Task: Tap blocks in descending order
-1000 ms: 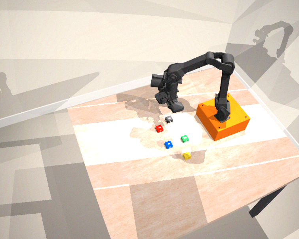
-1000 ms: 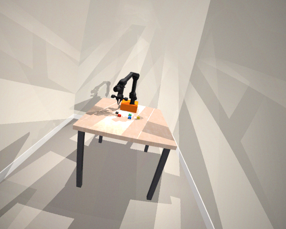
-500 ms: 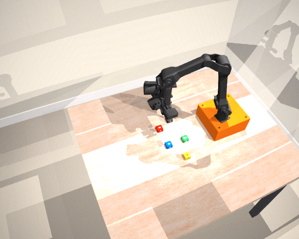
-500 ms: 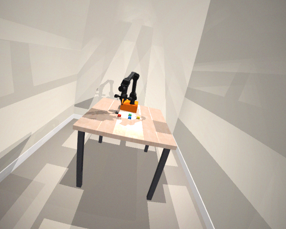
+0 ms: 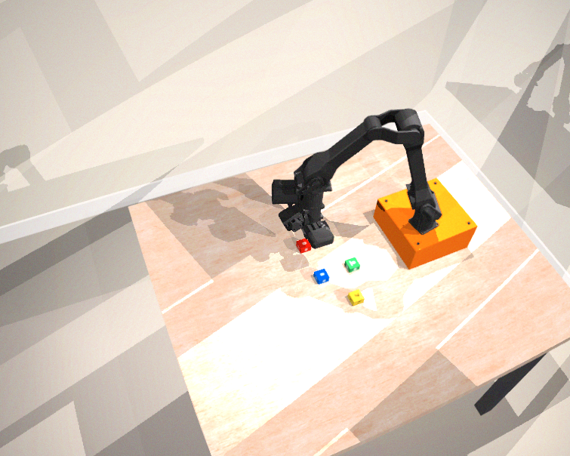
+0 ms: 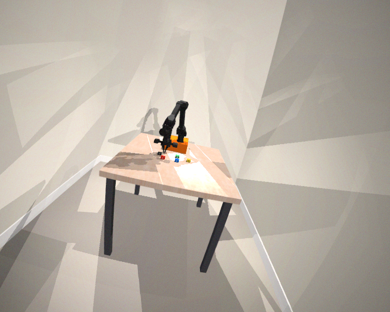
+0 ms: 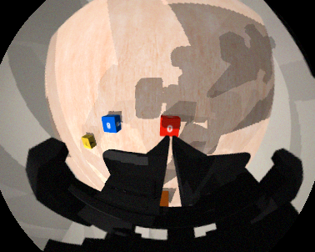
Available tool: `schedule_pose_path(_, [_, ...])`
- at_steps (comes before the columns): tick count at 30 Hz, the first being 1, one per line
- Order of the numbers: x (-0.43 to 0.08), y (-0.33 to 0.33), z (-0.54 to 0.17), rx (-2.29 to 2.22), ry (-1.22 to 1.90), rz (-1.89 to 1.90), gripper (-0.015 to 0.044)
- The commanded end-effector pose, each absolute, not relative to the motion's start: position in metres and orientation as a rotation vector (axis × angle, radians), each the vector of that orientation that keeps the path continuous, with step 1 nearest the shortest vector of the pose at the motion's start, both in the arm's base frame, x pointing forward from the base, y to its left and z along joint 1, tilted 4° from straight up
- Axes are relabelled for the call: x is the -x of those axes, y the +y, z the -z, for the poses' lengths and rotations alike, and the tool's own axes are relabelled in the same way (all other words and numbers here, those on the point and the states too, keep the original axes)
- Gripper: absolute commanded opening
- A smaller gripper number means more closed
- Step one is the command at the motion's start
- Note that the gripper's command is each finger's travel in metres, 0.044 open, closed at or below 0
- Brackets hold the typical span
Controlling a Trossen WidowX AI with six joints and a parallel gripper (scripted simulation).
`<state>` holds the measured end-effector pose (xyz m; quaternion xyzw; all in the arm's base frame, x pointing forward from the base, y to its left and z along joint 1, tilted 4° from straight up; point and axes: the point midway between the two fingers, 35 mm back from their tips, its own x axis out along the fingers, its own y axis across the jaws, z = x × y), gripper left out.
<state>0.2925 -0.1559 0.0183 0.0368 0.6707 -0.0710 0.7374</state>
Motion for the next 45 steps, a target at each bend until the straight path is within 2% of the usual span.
schedule_pose_path(1, [-0.291,-0.156,-0.008,-0.084,1.488,0.158,0.0020])
schedule_pose_path(22, [-0.292,-0.157,0.012,-0.084,1.488,0.158,0.0020])
schedule_pose_path(29, [-0.290,-0.155,-0.018,-0.084,1.488,0.158,0.0020])
schedule_pose_path(32, [-0.299,-0.134,-0.023,-0.087,1.489,0.155,0.0099])
schedule_pose_path(38, [-0.322,-0.044,-0.041,-0.096,1.492,0.147,0.0256])
schedule_pose_path(43, [-0.320,0.033,-0.056,-0.100,1.494,0.143,0.0387])
schedule_pose_path(45, [-0.314,0.063,-0.062,-0.101,1.494,0.142,0.0400])
